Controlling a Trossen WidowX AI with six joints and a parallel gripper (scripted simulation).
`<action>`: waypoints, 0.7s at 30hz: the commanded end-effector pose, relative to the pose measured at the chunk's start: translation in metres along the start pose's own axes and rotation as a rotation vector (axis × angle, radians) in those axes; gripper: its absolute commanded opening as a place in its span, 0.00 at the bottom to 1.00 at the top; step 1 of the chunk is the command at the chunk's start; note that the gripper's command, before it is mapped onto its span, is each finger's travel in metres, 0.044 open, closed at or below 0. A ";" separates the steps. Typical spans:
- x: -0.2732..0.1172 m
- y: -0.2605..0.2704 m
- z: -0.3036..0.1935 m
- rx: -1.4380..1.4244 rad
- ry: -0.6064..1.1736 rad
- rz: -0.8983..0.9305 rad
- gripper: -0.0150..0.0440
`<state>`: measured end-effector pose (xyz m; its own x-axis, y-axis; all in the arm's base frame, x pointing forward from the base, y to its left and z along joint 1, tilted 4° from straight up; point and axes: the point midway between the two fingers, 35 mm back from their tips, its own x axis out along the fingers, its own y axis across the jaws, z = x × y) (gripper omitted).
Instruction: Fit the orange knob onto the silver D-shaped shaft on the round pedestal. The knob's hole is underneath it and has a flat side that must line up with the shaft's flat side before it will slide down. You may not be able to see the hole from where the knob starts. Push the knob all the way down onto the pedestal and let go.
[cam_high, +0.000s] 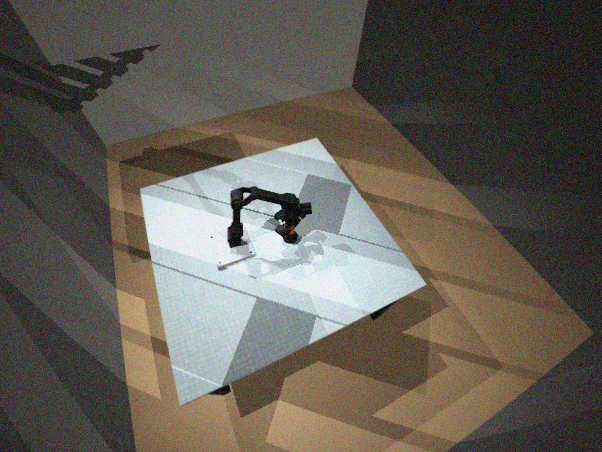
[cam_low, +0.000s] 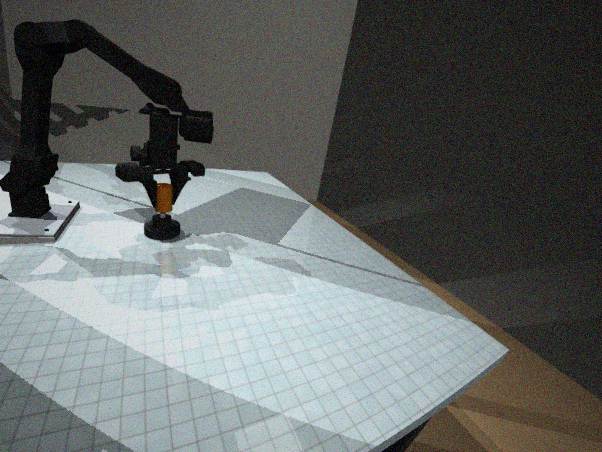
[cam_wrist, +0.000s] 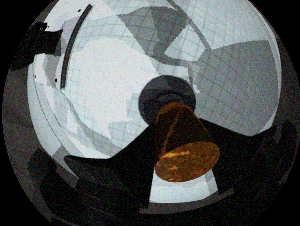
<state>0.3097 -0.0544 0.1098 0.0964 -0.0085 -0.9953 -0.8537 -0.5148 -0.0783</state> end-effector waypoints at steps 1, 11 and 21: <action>0.000 0.001 0.002 -0.006 -0.001 -0.001 0.25; 0.001 0.004 0.004 -0.006 -0.002 -0.001 0.25; -0.004 0.007 0.006 -0.015 -0.002 -0.001 0.25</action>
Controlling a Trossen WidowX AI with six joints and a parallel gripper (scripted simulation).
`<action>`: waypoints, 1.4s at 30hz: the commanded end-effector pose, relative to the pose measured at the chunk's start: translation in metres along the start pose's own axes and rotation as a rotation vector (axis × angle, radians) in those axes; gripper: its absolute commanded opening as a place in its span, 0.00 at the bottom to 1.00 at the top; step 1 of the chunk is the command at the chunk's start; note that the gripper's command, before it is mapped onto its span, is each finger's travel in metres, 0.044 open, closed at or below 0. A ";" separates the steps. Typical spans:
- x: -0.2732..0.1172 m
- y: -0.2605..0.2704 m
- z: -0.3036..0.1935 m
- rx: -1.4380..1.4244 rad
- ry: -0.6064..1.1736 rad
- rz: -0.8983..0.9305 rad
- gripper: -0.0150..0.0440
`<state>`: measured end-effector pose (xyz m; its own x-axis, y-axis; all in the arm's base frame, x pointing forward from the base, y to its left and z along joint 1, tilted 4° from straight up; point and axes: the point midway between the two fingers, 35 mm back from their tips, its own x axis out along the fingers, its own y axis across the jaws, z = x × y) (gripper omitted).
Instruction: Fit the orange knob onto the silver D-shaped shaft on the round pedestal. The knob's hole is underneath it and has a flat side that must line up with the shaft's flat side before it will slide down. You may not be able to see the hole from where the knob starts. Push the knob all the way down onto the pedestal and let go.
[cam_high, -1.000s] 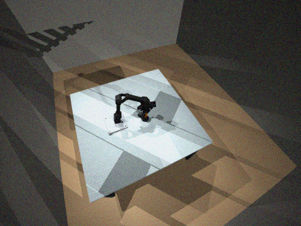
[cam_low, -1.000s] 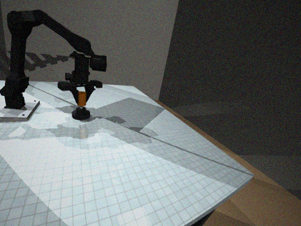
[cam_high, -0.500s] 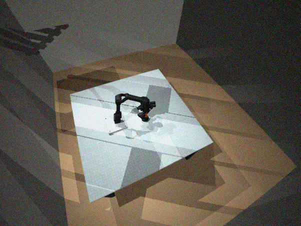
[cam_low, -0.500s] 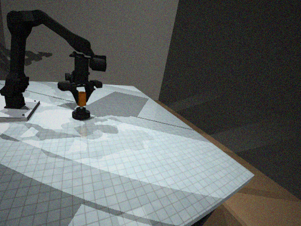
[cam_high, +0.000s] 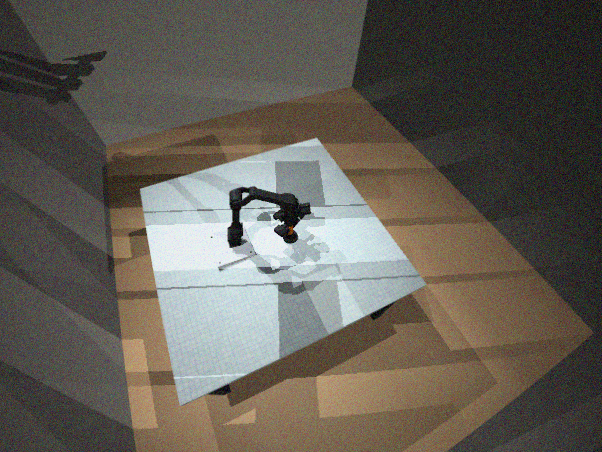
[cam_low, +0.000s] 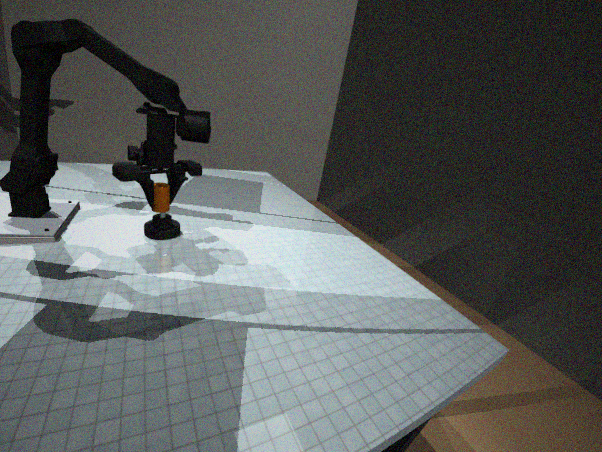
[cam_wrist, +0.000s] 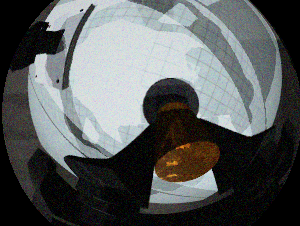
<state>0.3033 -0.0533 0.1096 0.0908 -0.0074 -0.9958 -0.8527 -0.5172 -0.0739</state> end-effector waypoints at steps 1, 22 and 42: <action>-0.004 0.002 0.002 -0.029 0.002 -0.005 0.25; -0.001 0.000 0.000 -0.213 0.003 -0.005 0.25; 0.000 -0.005 -0.004 -0.213 0.003 -0.005 0.25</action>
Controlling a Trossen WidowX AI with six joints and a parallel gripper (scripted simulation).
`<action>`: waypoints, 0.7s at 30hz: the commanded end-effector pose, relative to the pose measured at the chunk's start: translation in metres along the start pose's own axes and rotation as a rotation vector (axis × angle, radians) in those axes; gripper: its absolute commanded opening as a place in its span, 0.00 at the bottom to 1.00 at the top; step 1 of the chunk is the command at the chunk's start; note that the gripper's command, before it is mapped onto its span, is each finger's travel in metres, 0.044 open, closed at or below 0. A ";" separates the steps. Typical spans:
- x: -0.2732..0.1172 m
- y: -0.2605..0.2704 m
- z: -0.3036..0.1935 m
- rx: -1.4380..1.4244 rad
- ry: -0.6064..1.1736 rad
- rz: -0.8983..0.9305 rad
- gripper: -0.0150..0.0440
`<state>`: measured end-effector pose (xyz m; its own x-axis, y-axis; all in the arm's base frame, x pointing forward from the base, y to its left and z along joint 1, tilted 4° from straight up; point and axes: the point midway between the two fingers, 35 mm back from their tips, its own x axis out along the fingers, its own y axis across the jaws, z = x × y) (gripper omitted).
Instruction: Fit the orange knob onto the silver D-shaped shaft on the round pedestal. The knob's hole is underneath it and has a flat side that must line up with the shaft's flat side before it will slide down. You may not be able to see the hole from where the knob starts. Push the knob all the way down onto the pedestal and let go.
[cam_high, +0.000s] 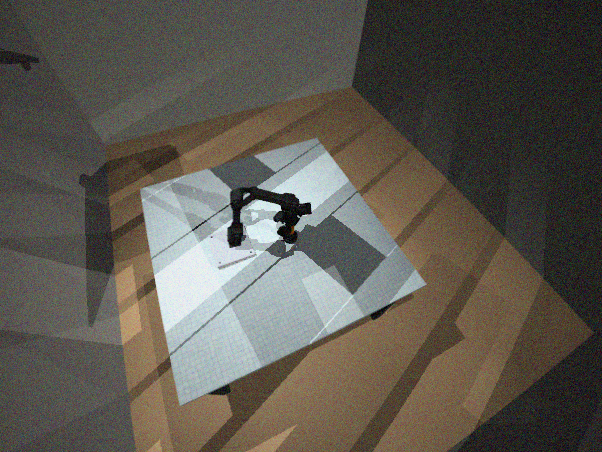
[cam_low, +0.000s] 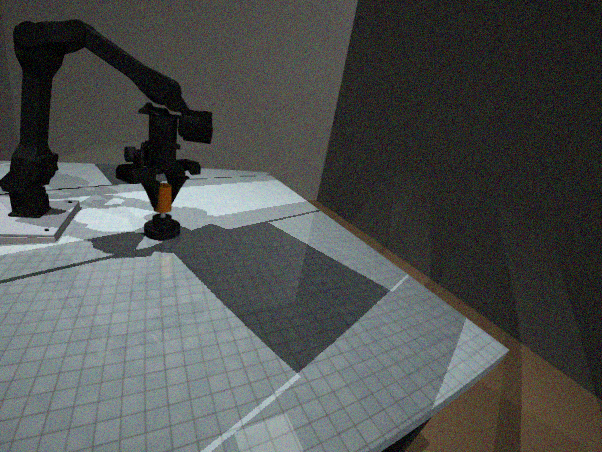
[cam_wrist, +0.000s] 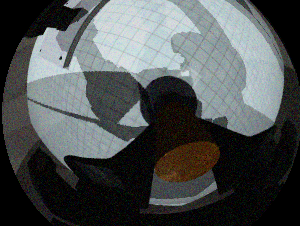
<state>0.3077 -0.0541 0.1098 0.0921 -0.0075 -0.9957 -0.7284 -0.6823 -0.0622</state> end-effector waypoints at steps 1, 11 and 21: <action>0.000 -0.001 -0.001 -0.005 0.003 -0.004 0.25; -0.003 0.000 0.000 -0.005 0.002 -0.004 0.25; -0.006 0.003 0.004 -0.204 0.002 -0.004 0.25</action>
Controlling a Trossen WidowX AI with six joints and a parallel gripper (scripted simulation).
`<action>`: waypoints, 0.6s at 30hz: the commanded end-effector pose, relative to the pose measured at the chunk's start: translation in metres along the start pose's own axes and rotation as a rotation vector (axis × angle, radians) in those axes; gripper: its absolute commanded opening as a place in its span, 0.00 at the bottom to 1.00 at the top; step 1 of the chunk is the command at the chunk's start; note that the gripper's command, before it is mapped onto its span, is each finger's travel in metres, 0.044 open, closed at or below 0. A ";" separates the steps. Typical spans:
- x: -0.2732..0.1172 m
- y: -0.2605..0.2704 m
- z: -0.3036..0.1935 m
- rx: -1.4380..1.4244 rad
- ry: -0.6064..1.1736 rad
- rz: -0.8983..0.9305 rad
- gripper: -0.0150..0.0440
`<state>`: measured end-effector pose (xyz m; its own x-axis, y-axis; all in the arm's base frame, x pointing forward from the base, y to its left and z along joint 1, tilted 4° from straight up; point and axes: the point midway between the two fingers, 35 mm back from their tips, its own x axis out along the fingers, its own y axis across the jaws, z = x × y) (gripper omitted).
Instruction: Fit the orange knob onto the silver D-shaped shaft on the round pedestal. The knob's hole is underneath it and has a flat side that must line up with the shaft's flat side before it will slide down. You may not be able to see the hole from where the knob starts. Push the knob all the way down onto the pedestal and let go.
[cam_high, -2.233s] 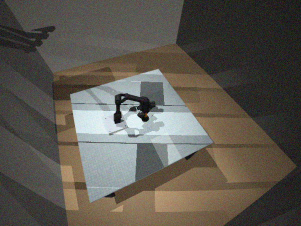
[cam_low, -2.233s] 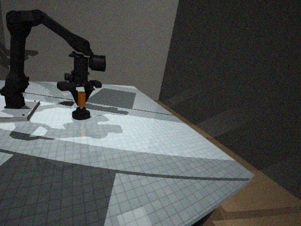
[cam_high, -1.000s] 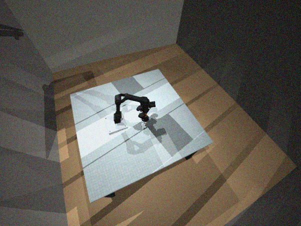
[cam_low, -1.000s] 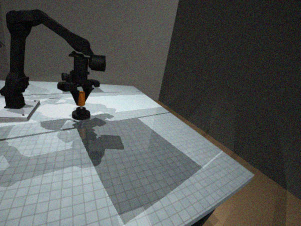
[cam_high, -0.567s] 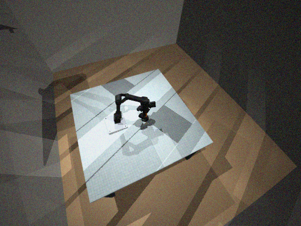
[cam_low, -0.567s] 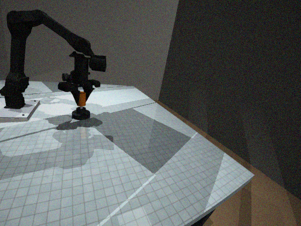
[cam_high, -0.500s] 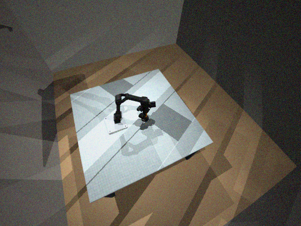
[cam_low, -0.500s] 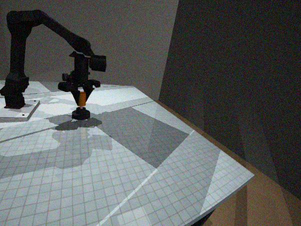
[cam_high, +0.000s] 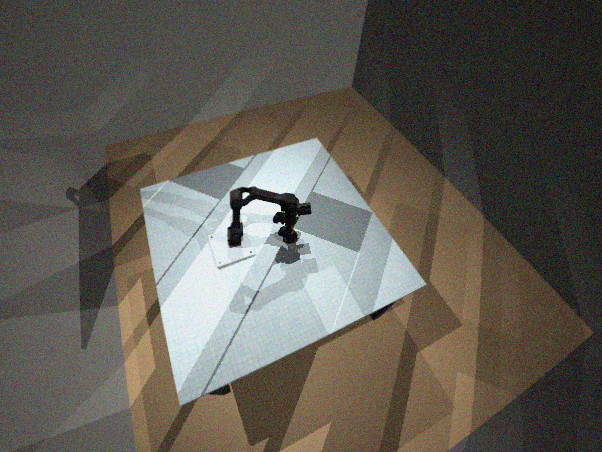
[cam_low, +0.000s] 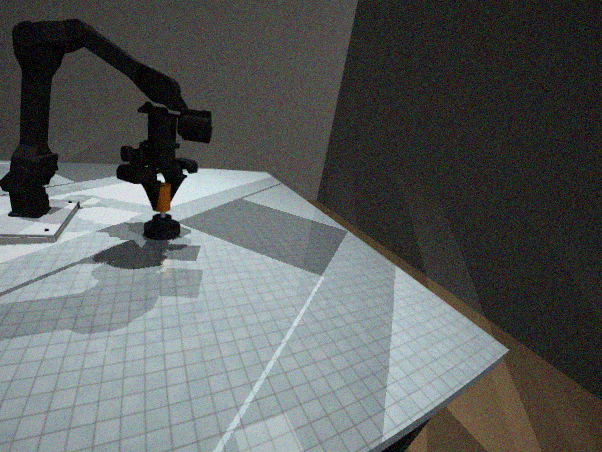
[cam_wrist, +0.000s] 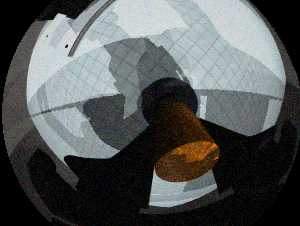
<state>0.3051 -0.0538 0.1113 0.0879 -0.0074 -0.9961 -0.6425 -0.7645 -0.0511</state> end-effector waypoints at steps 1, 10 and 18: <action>-0.004 0.001 0.003 -0.095 0.006 -0.006 0.25; -0.002 0.001 0.001 -0.095 0.006 -0.006 0.25; 0.001 -0.001 -0.001 -0.095 0.006 -0.006 0.25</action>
<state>0.3044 -0.0537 0.1117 0.0933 -0.0077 -0.9956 -0.5716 -0.8192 -0.0472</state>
